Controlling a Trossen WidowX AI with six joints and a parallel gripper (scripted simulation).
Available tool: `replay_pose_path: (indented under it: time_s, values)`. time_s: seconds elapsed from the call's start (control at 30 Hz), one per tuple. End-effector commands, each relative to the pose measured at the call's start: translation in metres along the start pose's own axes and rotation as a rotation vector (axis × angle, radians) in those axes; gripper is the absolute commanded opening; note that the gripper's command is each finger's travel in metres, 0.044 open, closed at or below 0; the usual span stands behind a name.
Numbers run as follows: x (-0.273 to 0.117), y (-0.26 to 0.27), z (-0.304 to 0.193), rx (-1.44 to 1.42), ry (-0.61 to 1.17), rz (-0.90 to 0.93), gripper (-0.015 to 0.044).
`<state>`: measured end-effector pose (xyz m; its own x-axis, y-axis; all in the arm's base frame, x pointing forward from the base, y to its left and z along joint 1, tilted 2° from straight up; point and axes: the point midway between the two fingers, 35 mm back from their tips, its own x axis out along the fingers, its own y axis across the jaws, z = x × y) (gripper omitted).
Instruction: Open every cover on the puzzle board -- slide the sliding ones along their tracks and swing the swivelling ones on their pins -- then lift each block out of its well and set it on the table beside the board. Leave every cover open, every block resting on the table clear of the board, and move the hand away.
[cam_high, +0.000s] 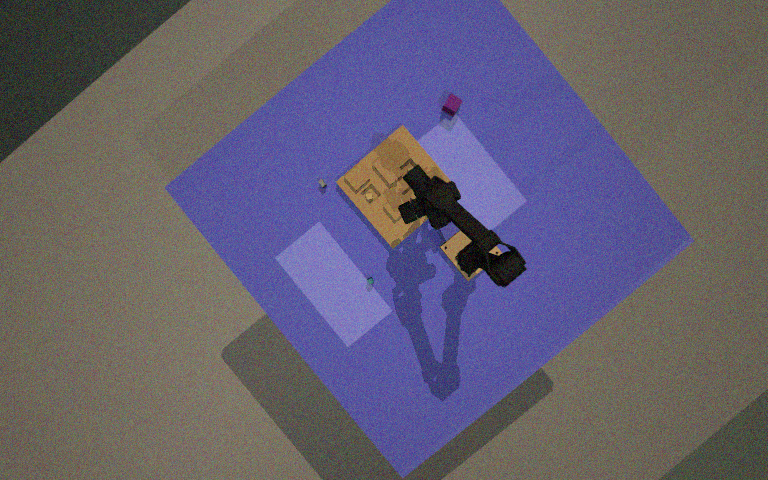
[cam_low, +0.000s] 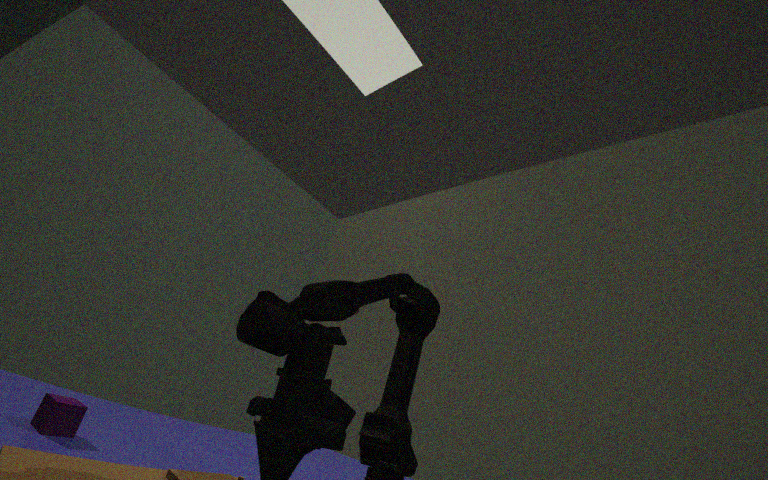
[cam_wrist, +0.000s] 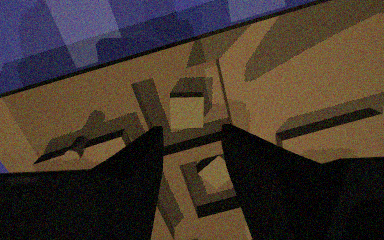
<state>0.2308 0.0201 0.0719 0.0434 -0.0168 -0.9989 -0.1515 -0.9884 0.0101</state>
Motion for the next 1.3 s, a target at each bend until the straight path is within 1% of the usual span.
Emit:
replay_pose_path:
  time_s: [0.0,1.27]
  values:
    - [0.001,0.000,0.000,0.004,0.000,0.000,0.0144]
    - [0.030,0.001,0.000,0.004,0.000,0.000,0.0144]
